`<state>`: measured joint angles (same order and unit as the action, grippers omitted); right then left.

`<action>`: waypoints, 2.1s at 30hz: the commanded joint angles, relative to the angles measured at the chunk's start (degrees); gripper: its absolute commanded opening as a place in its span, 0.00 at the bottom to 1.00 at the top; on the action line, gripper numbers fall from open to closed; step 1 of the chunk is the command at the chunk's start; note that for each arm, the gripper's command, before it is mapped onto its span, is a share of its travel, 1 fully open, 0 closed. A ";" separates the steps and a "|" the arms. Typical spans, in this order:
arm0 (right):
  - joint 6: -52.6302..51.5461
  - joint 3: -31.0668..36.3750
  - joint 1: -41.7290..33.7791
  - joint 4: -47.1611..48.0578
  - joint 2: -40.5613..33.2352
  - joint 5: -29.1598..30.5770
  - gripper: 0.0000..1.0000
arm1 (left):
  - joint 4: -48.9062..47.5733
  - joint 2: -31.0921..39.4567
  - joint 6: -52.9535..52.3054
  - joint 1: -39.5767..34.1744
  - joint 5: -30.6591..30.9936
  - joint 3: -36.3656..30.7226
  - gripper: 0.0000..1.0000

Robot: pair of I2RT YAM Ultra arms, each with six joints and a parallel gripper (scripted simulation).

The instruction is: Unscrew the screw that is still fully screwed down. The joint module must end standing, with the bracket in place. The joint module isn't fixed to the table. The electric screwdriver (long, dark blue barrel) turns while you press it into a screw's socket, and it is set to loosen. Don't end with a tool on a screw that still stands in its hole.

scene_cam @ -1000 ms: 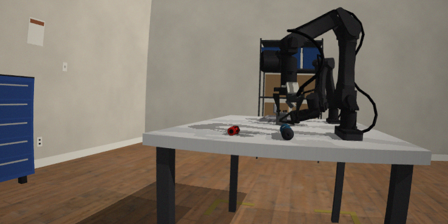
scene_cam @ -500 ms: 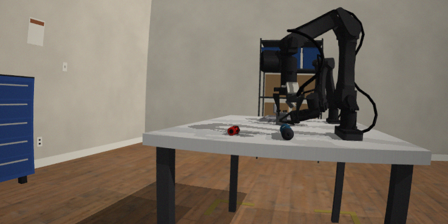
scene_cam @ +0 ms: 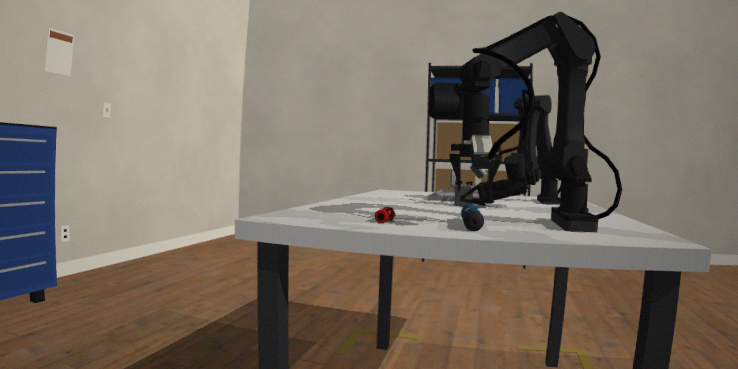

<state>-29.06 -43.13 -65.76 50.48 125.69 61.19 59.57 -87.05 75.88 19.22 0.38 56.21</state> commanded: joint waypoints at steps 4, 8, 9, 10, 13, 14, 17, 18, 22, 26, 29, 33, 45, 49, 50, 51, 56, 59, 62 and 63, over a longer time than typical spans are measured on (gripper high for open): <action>0.09 0.51 0.28 -0.78 -1.15 0.07 0.86 | 0.80 0.19 0.62 -0.72 -1.23 1.68 0.65; 0.01 -0.04 0.06 -0.09 -0.43 0.05 0.86 | 0.80 0.19 0.62 -0.72 -1.23 1.68 0.65; 0.01 -0.04 0.06 -0.09 -0.43 0.05 0.86 | 0.80 0.19 0.62 -0.72 -1.23 1.68 0.65; 0.01 -0.04 0.06 -0.09 -0.43 0.05 0.86 | 0.80 0.19 0.62 -0.72 -1.23 1.68 0.65; 0.01 -0.04 0.06 -0.09 -0.43 0.05 0.86 | 0.80 0.19 0.62 -0.72 -1.23 1.68 0.65; 0.01 -0.04 0.06 -0.09 -0.43 0.05 0.86 | 0.80 0.19 0.62 -0.72 -1.23 1.68 0.65; 0.07 1.24 0.24 -0.82 -1.27 0.01 0.86 | 0.80 0.19 0.62 -0.72 -1.23 1.68 0.65; 0.06 1.26 0.23 -0.83 -1.31 0.01 0.86 | 0.80 0.19 0.62 -0.72 -1.23 1.68 0.65; -0.01 1.35 0.15 -0.75 -1.13 0.09 0.86 | 0.80 0.19 0.62 -0.72 -1.23 1.68 0.65; -0.01 1.35 0.15 -0.75 -1.13 0.09 0.86 | 0.80 0.19 0.62 -0.72 -1.23 1.68 0.65; -0.01 1.35 0.15 -0.75 -1.13 0.09 0.86 | 0.80 0.19 0.62 -0.72 -1.23 1.68 0.65; -0.01 1.40 0.13 -0.78 -1.25 0.05 0.86 | 0.80 0.19 0.62 -0.72 -1.23 1.68 0.65; -0.04 0.37 0.01 -0.03 -0.45 0.04 0.86 | 0.80 0.19 0.62 -0.72 -1.23 1.68 0.65; -0.04 0.37 0.01 -0.03 -0.45 0.04 0.74 | 0.80 0.19 0.62 -0.72 -1.23 1.68 0.65; -0.04 0.37 0.01 -0.03 -0.45 0.04 0.74 | 0.80 0.19 0.62 -0.72 -1.23 1.68 0.65; -0.04 0.37 0.01 -0.03 -0.45 0.04 0.74 | 0.80 0.19 0.62 -0.72 -1.23 1.68 0.65; -0.04 0.37 0.01 -0.03 -0.45 0.04 0.74 | 0.80 0.19 0.62 -0.72 -1.23 1.68 0.65; -0.04 0.37 0.01 -0.03 -0.45 0.04 0.74 | 0.80 0.19 0.62 -0.72 -1.23 1.68 0.65; -0.04 0.37 0.01 -0.03 -0.45 0.04 0.74 | 0.80 0.19 0.62 -0.72 -1.23 1.68 0.65; -0.04 0.37 0.01 -0.03 -0.45 0.04 0.74 | 0.80 0.19 0.62 -0.72 -1.23 1.68 0.65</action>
<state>-29.06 -42.61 -65.76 50.37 125.69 61.12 59.57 -87.05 75.88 19.22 0.38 56.21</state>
